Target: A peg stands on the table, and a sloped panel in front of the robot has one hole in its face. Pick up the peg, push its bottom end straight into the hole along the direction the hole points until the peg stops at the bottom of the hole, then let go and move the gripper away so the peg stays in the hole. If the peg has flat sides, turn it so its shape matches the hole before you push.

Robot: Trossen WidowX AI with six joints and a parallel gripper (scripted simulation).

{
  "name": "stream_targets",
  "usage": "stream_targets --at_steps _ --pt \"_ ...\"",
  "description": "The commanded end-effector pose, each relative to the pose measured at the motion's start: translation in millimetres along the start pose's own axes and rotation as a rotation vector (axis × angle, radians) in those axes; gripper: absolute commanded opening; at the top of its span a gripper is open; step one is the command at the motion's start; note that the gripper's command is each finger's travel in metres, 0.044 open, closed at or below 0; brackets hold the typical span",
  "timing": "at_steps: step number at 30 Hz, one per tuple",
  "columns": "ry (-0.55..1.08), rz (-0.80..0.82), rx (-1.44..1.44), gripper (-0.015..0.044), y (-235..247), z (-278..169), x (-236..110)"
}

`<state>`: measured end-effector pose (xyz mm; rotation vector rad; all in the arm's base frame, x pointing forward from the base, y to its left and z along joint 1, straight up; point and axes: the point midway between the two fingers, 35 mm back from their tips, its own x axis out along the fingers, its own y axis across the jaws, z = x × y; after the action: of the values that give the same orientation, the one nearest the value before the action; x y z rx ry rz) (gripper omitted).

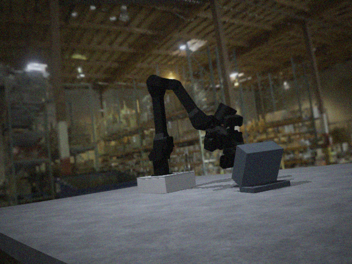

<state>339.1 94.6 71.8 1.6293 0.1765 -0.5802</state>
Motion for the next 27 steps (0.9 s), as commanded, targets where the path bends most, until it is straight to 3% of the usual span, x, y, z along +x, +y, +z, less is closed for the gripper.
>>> stream_targets --at_steps 1,27 --pt "0.001 -0.006 -0.008 0.0 -2.3 -0.9 2.1" --pt "0.001 -0.006 -0.008 0.0 -2.6 -1.0 7.3"
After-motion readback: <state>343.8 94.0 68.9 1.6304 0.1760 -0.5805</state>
